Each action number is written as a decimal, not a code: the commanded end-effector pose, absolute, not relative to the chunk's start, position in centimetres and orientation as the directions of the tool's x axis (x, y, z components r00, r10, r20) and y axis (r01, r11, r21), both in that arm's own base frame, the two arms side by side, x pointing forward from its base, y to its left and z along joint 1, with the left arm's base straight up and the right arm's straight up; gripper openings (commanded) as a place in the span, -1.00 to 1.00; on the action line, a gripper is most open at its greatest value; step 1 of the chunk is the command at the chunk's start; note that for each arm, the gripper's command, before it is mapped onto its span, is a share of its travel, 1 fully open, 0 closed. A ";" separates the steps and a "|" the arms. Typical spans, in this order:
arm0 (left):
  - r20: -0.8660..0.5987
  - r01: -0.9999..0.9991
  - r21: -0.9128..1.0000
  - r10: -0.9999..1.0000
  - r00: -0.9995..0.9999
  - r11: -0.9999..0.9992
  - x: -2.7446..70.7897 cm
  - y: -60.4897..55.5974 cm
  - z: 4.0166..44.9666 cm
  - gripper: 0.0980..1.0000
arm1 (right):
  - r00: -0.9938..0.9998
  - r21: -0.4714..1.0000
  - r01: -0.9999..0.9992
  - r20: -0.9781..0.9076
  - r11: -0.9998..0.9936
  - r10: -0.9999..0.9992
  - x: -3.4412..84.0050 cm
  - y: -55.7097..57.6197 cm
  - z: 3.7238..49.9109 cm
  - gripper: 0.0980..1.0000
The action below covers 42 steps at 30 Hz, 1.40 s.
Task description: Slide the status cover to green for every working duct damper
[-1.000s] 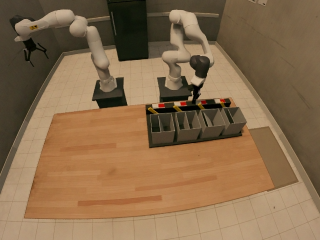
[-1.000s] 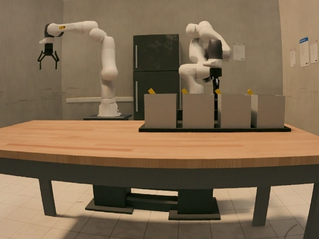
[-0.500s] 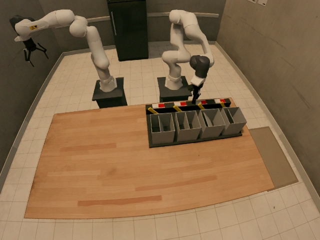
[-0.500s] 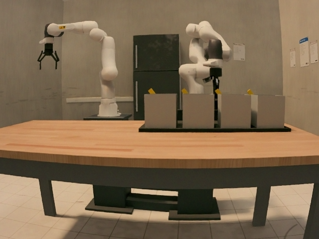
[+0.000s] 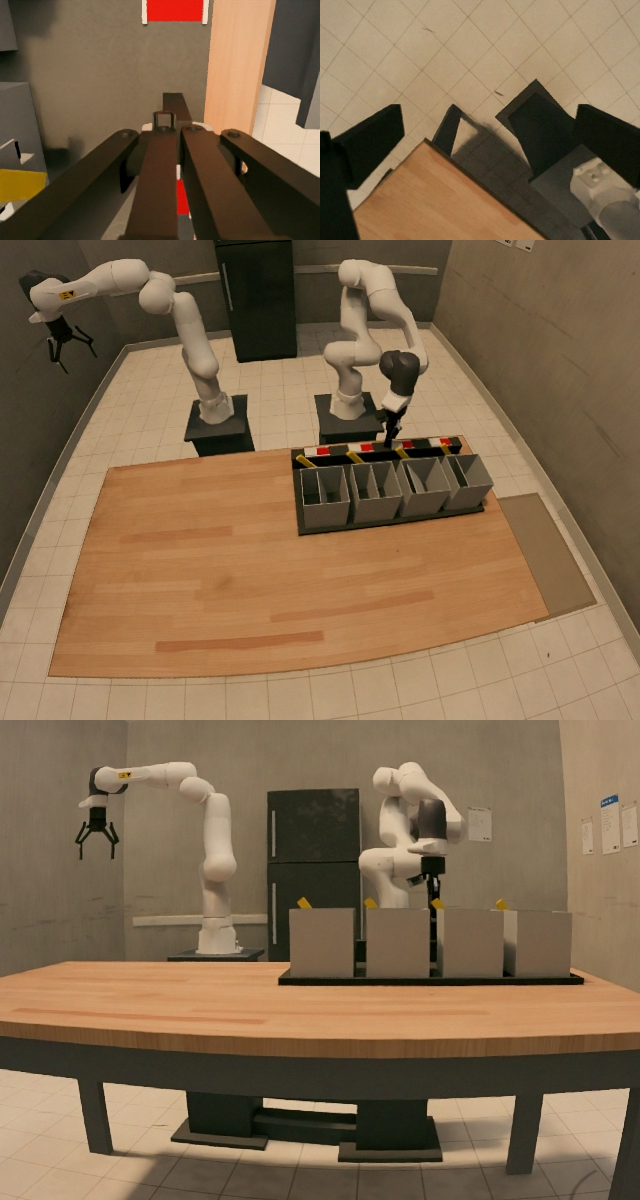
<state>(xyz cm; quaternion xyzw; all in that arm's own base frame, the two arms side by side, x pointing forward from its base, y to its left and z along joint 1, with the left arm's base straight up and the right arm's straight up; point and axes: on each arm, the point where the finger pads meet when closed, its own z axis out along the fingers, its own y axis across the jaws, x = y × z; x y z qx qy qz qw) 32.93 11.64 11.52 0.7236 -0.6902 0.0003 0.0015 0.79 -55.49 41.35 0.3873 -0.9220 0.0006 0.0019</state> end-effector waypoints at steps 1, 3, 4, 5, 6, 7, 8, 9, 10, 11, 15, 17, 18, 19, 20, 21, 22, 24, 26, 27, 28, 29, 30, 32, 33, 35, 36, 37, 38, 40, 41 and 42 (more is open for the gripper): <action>0.000 -0.999 0.000 -0.999 0.042 -0.042 33.0 11.8 11.5 -1.00 | -0.696 0.000 -0.718 0.000 0.696 -0.718 0.8 -55.4 41.3 1.00; 0.000 -0.999 0.000 -0.999 0.042 -0.042 33.0 11.9 11.5 -1.00 | -0.696 0.000 -0.718 0.000 0.696 -0.718 0.8 -55.4 41.3 1.00; 0.000 -0.999 0.000 -0.999 0.042 -0.042 33.0 11.9 11.5 -1.00 | -0.696 0.000 -0.718 0.000 0.696 -0.718 0.8 -55.4 41.3 1.00; 0.000 -0.999 0.000 -0.999 0.042 -0.042 33.0 11.9 11.5 -1.00 | -0.696 0.000 -0.718 0.000 0.696 -0.718 0.8 -55.4 41.3 1.00; 0.000 -0.999 0.000 -0.999 0.042 -0.042 33.0 11.9 11.5 -1.00 | -0.696 0.000 -0.718 0.000 0.696 -0.718 0.8 -55.4 41.3 1.00; 0.000 -0.999 0.000 -0.999 0.042 -0.042 33.0 11.9 11.5 -1.00 | -0.696 0.000 -0.718 0.000 0.696 -0.718 0.8 -55.4 41.3 1.00; 0.000 -0.999 0.000 -0.999 0.042 -0.042 33.0 12.0 11.5 -1.00 | -0.696 0.000 -0.718 0.000 0.696 -0.718 0.8 -55.4 41.3 1.00; 0.000 -0.999 0.000 -0.999 0.042 -0.042 33.0 12.0 11.5 -1.00 | -0.696 0.000 -0.718 0.000 0.696 -0.718 0.8 -55.4 41.3 1.00; 0.000 -0.999 0.000 -0.999 0.042 -0.042 33.0 12.0 11.5 -1.00 | -0.696 0.000 -0.718 0.000 0.696 -0.718 0.8 -55.4 41.3 1.00; 0.000 -0.999 0.000 -0.999 0.042 -0.042 33.0 12.1 11.5 -1.00 | -0.696 0.000 -0.718 0.000 0.696 -0.718 0.8 -55.4 41.3 1.00; 0.000 -0.999 0.000 -0.999 0.042 -0.042 33.0 12.2 11.5 -1.00 | -0.696 0.000 -0.718 0.000 0.696 -0.718 0.8 -55.4 41.3 1.00; 0.000 -0.999 0.000 -0.999 0.042 -0.042 33.0 12.3 11.5 -1.00 | -0.696 0.000 -0.718 0.000 0.696 -0.718 0.8 -55.4 41.3 1.00; 0.000 -0.999 0.000 -0.999 0.042 -0.042 33.0 12.3 11.5 -1.00 | -0.696 0.000 -0.718 0.000 0.696 -0.718 0.8 -55.4 41.3 1.00; 0.000 -0.999 0.000 -0.999 0.042 -0.042 33.0 12.3 11.5 -1.00 | -0.696 0.000 -0.718 0.000 0.696 -0.718 0.8 -55.4 41.3 1.00; 0.000 -0.999 0.000 -0.999 0.042 -0.042 33.0 12.3 11.5 -1.00 | -0.696 0.000 -0.718 0.000 0.696 -0.718 0.8 -55.4 41.3 1.00; 0.000 -0.999 0.000 -0.999 0.042 -0.042 32.9 12.3 11.5 -1.00 | -0.696 0.000 -0.718 0.000 0.696 -0.718 0.8 -55.4 41.3 1.00; 0.000 -0.999 0.000 -0.999 0.042 -0.042 32.9 12.4 11.5 -1.00 | -0.696 0.000 -0.718 0.000 0.696 -0.718 0.8 -55.4 41.3 1.00; 0.000 -0.999 0.000 -0.999 0.042 -0.042 32.9 12.5 11.5 -1.00 | -0.696 0.000 -0.718 0.000 0.696 -0.718 0.8 -55.4 41.3 1.00; 0.000 -0.999 0.000 -0.999 0.042 -0.042 32.9 12.5 11.5 -1.00 | -0.696 0.000 -0.718 0.000 0.696 -0.718 0.8 -55.4 41.3 1.00; 0.000 -0.999 0.000 -0.999 0.042 -0.042 32.9 12.6 11.5 -1.00 | -0.696 0.000 -0.718 0.000 0.696 -0.718 0.8 -55.4 41.3 1.00; 0.000 -0.999 0.000 -0.999 0.042 -0.042 32.9 12.6 11.5 -1.00 | -0.696 0.000 -0.718 0.000 0.696 -0.718 0.8 -55.4 41.3 1.00; 0.000 -0.999 0.000 -0.999 0.042 -0.042 32.9 12.7 11.5 -1.00 | -0.696 0.000 -0.718 0.000 0.696 -0.718 0.8 -55.4 41.3 1.00; 0.000 -0.999 0.000 -0.999 0.042 -0.042 32.9 12.7 11.5 -1.00 | -0.696 0.000 -0.718 0.000 0.696 -0.718 0.8 -55.4 41.3 1.00; 0.000 -0.999 0.000 -0.999 0.042 -0.042 32.9 12.8 11.5 -1.00 | -0.696 0.000 -0.718 0.000 0.696 -0.718 0.8 -55.4 41.3 1.00; 0.000 -0.999 0.000 -0.999 0.042 -0.042 32.9 12.9 11.5 -1.00 | -0.696 0.000 -0.718 0.000 0.696 -0.718 0.8 -55.4 41.3 1.00; 0.000 -0.999 0.000 -0.999 0.042 -0.042 32.9 12.9 11.5 -1.00 | -0.696 0.000 -0.718 0.000 0.696 -0.718 0.8 -55.4 41.3 1.00; 0.000 -0.999 0.000 -0.999 0.042 -0.042 32.9 12.9 11.5 -1.00 | -0.696 0.000 -0.718 0.000 0.696 -0.718 0.8 -55.4 41.3 1.00; 0.000 -0.999 0.000 -0.999 0.042 -0.042 32.9 13.0 11.5 -1.00 | -0.696 0.000 -0.718 0.000 0.696 -0.718 0.8 -55.4 41.3 1.00; 0.000 -0.999 0.000 -0.999 0.042 -0.042 32.9 13.0 11.5 -1.00 | -0.696 0.000 -0.718 0.000 0.696 -0.718 0.8 -55.4 41.3 1.00; 0.000 -0.999 0.000 -0.999 0.042 -0.042 32.9 13.2 11.5 -1.00 | -0.696 0.000 -0.718 0.000 0.696 -0.718 0.8 -55.4 41.3 1.00; 0.000 -0.999 0.000 -0.999 0.042 -0.042 32.9 13.2 11.5 -1.00 | -0.696 0.000 -0.718 0.000 0.696 -0.718 0.8 -55.4 41.3 1.00; 0.000 -0.999 0.000 -0.999 0.042 -0.042 32.9 13.3 11.5 -1.00 | -0.696 0.000 -0.718 0.000 0.696 -0.718 0.8 -55.4 41.3 1.00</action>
